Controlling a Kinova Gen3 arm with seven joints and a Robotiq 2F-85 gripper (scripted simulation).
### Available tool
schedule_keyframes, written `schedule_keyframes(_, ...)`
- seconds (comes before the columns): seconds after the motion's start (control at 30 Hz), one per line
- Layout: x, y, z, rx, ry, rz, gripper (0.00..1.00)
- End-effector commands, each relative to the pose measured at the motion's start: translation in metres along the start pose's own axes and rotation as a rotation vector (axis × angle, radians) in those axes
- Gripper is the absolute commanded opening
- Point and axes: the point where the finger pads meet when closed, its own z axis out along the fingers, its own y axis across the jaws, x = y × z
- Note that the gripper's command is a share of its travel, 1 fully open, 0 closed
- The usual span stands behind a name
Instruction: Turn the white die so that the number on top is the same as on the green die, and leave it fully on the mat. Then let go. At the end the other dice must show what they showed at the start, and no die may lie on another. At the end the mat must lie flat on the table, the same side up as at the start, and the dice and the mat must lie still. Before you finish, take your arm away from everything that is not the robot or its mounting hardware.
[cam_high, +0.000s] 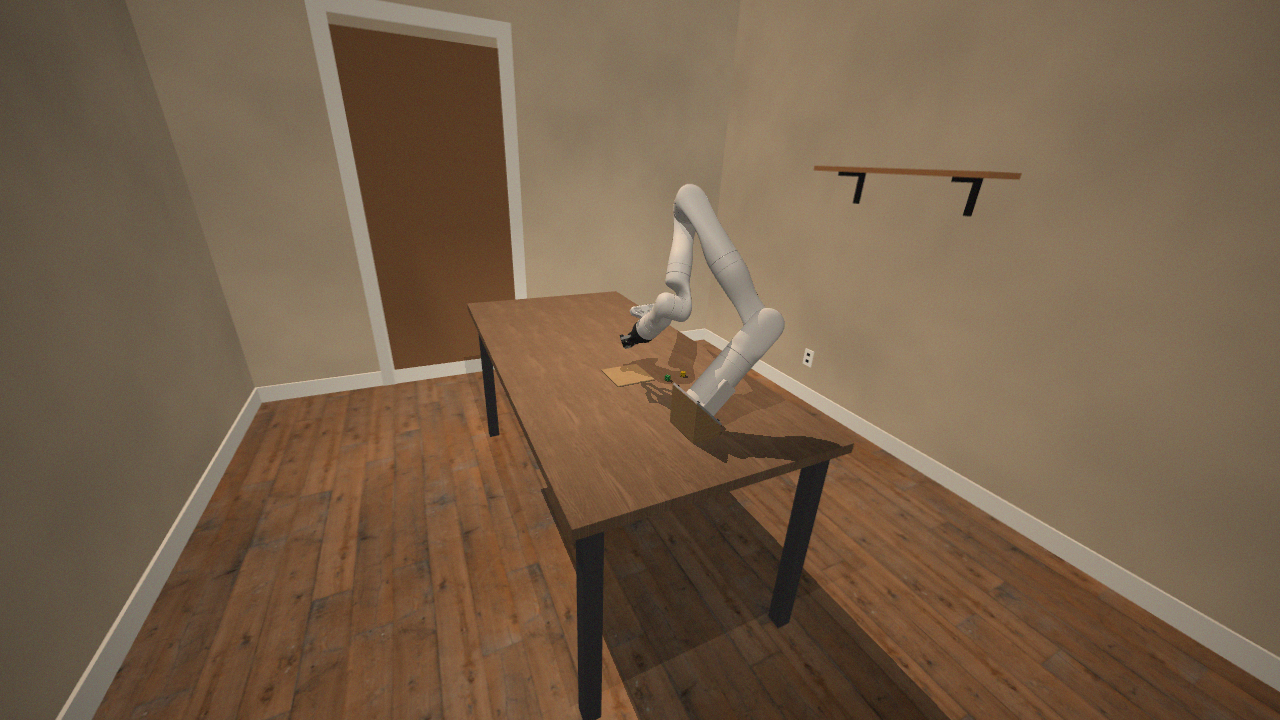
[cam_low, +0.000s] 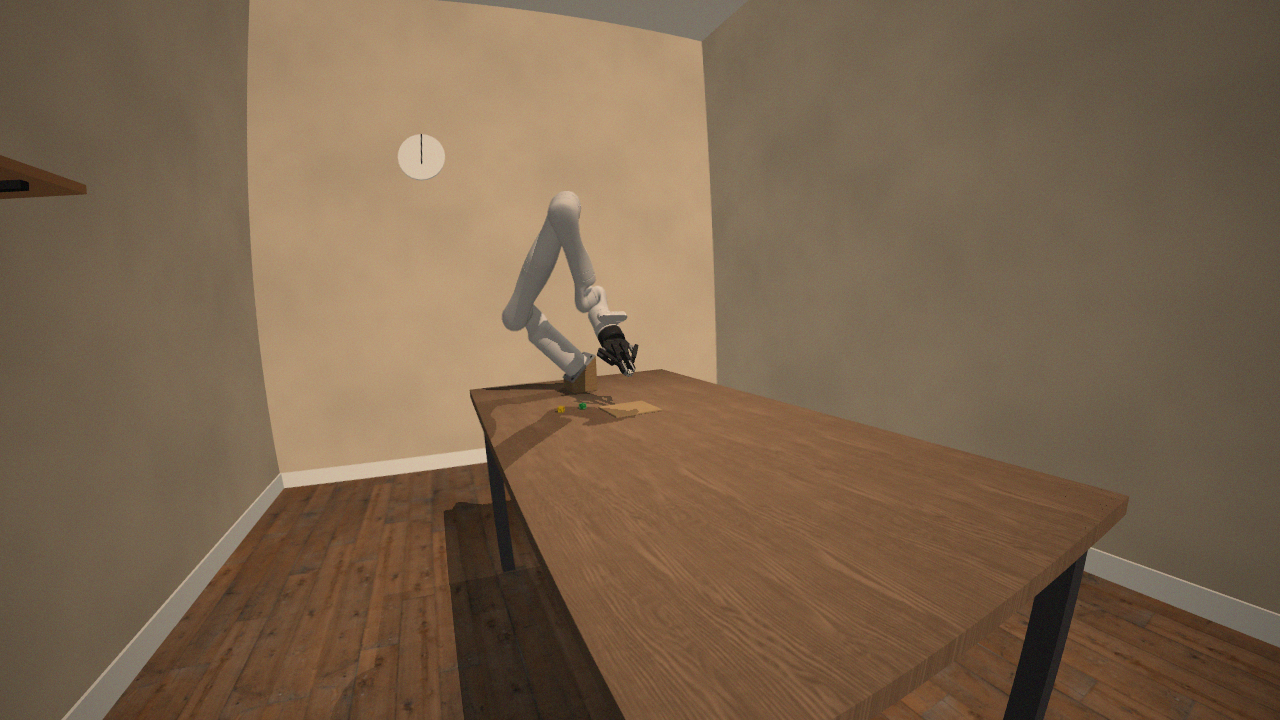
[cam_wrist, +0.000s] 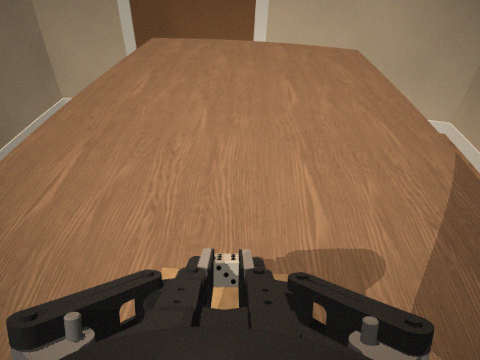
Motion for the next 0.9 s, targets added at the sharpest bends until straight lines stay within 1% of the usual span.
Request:
schedule_keyframes(0.0,-0.0062,-0.0011,-0.0005,0.003,0.036,-0.019,0.11)
schedule_keyframes(0.07,-0.0062,-0.0021,-0.0013,0.009,0.063,-0.018,0.11)
schedule_keyframes(0.2,-0.0075,-0.0006,-0.0006,0.001,0.111,-0.017,0.11)
schedule_keyframes(0.4,-0.0081,-0.0008,-0.0010,0.003,0.163,-0.017,0.11)
schedule_keyframes(0.47,-0.0081,-0.0008,-0.0010,0.003,0.163,-0.017,0.11)
schedule_keyframes(0.67,-0.0082,-0.0016,-0.0017,0.007,0.190,-0.017,0.11)
schedule_keyframes(0.87,-0.0083,-0.0020,-0.0020,0.009,0.198,-0.017,0.11)
